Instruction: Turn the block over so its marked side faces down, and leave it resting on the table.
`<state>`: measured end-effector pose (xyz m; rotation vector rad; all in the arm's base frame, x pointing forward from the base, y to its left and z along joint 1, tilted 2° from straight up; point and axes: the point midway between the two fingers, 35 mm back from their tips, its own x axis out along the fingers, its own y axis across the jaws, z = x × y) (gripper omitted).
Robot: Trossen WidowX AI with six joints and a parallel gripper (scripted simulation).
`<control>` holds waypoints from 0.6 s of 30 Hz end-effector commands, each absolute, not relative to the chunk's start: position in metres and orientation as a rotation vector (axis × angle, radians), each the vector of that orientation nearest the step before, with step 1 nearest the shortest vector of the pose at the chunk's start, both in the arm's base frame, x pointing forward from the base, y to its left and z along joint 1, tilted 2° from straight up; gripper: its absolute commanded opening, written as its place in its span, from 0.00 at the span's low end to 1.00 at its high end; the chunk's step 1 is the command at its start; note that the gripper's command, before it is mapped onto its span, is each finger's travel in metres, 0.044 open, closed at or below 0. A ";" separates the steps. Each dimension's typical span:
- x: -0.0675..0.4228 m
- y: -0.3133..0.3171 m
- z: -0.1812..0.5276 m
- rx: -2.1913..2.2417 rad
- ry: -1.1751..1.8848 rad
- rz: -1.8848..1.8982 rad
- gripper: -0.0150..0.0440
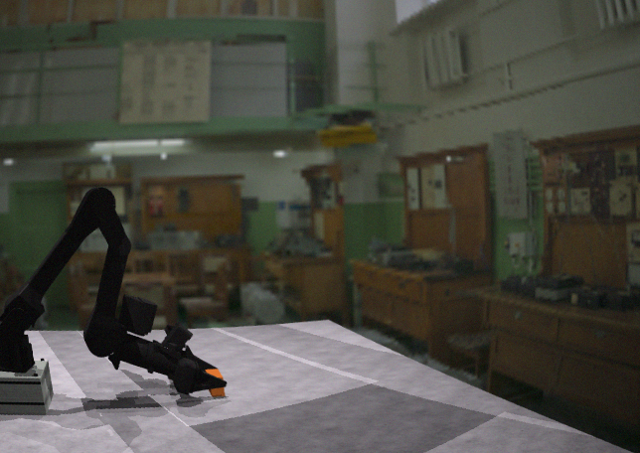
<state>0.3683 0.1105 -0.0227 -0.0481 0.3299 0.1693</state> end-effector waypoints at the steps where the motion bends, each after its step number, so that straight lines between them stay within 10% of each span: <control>1: 0.368 0.110 -0.023 -0.055 0.330 0.167 1.00; 18: 0.370 0.115 0.021 -0.093 0.781 0.159 1.00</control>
